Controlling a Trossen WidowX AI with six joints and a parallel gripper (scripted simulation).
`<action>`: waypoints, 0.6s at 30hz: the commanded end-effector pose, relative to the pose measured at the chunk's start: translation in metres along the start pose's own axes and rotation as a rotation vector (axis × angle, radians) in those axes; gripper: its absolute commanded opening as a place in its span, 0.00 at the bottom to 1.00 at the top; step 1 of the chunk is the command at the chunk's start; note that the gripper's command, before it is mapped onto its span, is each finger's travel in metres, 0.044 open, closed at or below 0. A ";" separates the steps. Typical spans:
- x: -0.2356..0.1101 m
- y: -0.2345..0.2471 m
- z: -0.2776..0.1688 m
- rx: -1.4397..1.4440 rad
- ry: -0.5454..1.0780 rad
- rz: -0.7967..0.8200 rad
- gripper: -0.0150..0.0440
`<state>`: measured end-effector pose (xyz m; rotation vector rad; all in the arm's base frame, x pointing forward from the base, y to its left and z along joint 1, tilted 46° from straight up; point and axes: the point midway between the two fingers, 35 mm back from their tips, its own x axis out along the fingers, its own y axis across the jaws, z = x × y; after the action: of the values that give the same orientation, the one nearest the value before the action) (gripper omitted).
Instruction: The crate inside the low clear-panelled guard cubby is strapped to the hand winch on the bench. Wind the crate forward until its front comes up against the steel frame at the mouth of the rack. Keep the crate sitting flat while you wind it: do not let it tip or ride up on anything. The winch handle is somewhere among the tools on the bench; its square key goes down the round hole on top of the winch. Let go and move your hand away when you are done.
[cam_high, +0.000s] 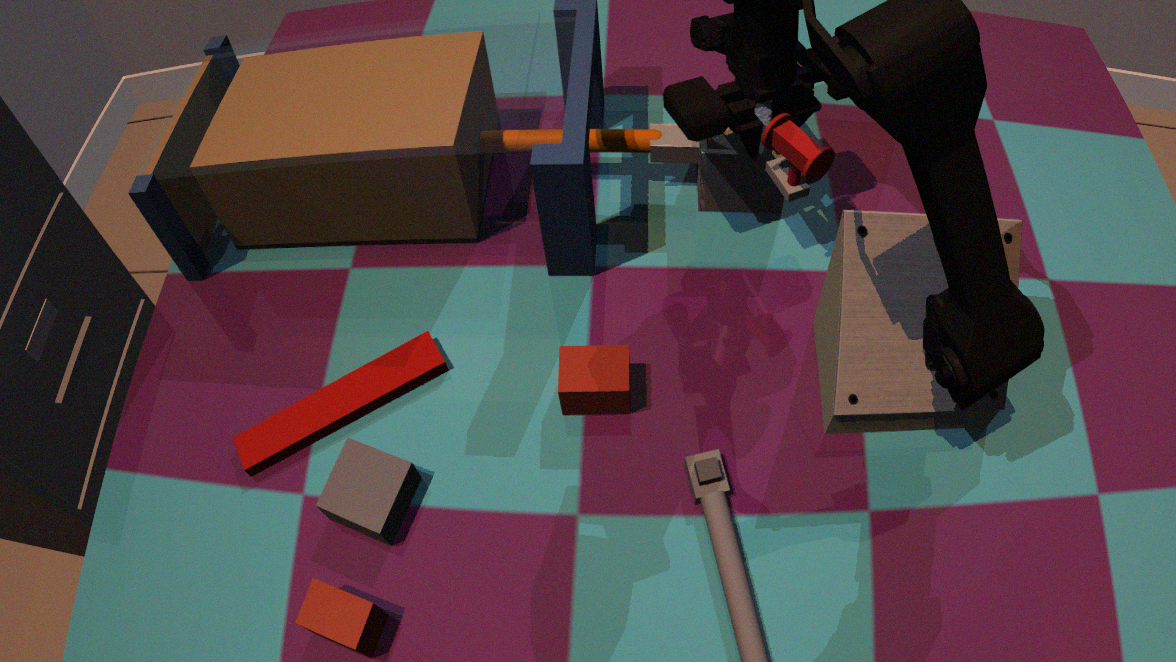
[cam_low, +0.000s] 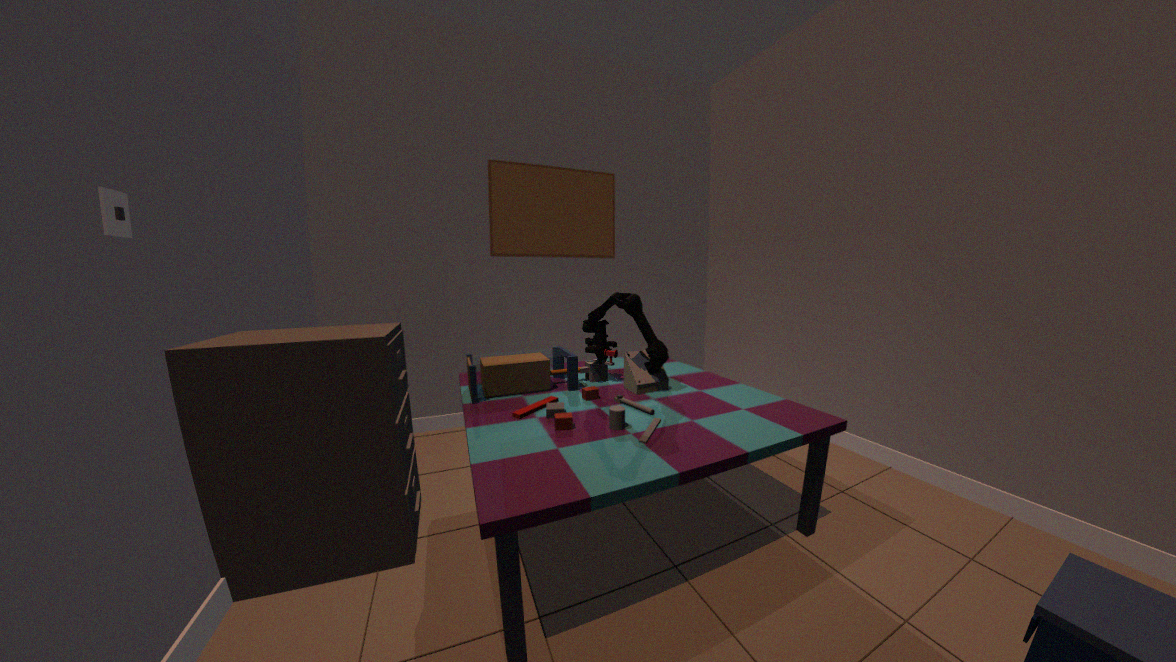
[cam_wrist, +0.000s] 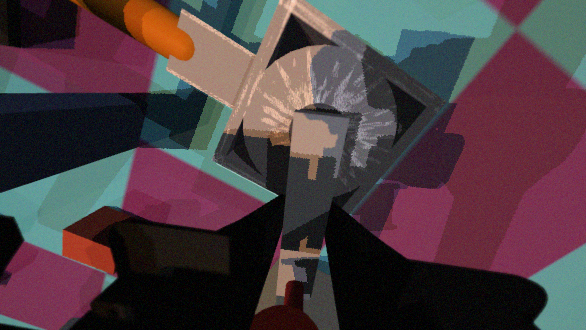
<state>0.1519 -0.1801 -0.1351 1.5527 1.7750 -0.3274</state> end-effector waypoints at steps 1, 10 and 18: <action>0.004 -0.002 0.001 -0.020 0.002 -0.013 0.25; 0.004 0.000 0.001 0.018 0.003 -0.010 0.25; 0.004 0.000 0.001 0.018 0.003 -0.010 0.25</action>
<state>0.1520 -0.1801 -0.1350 1.5550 1.7757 -0.3314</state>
